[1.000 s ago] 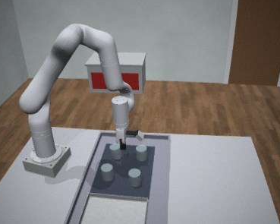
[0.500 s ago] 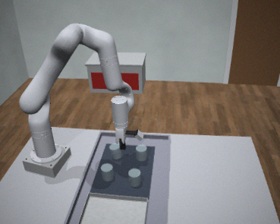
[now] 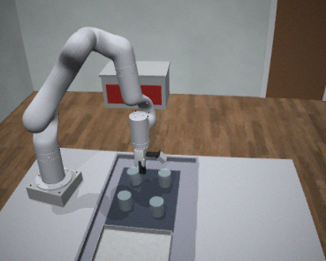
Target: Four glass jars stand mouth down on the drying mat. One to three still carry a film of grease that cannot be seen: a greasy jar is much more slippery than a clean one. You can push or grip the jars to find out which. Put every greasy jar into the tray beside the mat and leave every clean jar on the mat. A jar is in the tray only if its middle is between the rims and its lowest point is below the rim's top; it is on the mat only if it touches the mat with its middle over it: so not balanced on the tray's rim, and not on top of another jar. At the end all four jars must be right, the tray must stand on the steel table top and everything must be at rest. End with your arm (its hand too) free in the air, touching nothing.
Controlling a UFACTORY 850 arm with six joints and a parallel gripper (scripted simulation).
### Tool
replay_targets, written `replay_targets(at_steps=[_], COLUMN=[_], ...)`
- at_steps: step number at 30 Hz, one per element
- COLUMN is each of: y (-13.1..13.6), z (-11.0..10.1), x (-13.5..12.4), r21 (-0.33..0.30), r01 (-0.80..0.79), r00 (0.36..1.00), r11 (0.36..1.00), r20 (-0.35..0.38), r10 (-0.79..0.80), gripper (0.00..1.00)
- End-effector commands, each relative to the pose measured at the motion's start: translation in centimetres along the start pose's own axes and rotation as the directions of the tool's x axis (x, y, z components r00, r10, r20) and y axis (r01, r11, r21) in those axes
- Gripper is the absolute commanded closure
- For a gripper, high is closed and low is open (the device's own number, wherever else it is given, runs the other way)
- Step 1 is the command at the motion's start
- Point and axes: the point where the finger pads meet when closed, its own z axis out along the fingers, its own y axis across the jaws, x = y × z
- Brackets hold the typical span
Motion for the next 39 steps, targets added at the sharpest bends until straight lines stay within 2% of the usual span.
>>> replay_targets(at_steps=[1,16,39], y=[0.0,0.0,0.0], z=[-0.1,0.6,0.6], x=[0.0,2.4,2.4], r21=[0.000,0.000,0.000], r01=[0.000,0.000,0.000], r00=[1.000,1.000,1.000], r11=[1.000,1.000,1.000], r20=[-0.001,-0.001,-0.001], r10=[0.000,0.000,0.000], gripper=[1.00,1.00,1.00])
